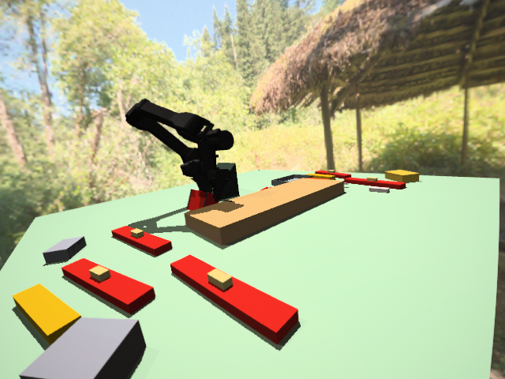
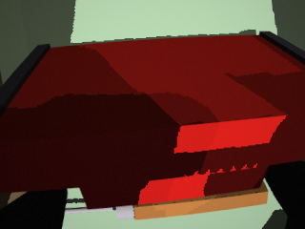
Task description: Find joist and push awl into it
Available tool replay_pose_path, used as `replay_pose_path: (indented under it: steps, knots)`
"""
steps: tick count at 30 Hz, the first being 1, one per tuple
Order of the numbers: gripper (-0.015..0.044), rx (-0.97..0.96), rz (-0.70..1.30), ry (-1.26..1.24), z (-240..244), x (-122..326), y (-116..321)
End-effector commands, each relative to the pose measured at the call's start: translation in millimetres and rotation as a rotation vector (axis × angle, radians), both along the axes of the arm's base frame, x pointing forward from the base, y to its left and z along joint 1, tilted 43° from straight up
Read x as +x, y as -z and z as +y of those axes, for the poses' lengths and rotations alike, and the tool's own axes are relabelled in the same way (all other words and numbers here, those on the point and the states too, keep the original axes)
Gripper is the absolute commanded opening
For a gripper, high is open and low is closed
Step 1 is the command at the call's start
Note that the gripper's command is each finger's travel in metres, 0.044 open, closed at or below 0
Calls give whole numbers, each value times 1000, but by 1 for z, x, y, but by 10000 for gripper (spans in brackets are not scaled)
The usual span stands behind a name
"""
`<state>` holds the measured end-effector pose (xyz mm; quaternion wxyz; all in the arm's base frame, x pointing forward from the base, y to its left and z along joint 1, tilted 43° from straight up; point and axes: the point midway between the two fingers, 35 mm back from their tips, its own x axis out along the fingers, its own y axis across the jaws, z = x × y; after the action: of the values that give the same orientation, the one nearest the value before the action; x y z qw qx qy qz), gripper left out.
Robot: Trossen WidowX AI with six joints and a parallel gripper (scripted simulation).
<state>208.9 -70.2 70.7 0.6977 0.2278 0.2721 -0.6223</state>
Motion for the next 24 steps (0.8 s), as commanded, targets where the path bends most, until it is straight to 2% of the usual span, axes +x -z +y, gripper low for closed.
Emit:
replay_pose_path:
  steps: [1,5,20,24]
  knots:
    - [440,-8,9,-3,-6,-2,6]
    - [440,-9,9,-3,-9,-2,9]
    - [340,-9,9,-3,-9,-2,9]
    - [235,-8,9,-3,-7,-2,7]
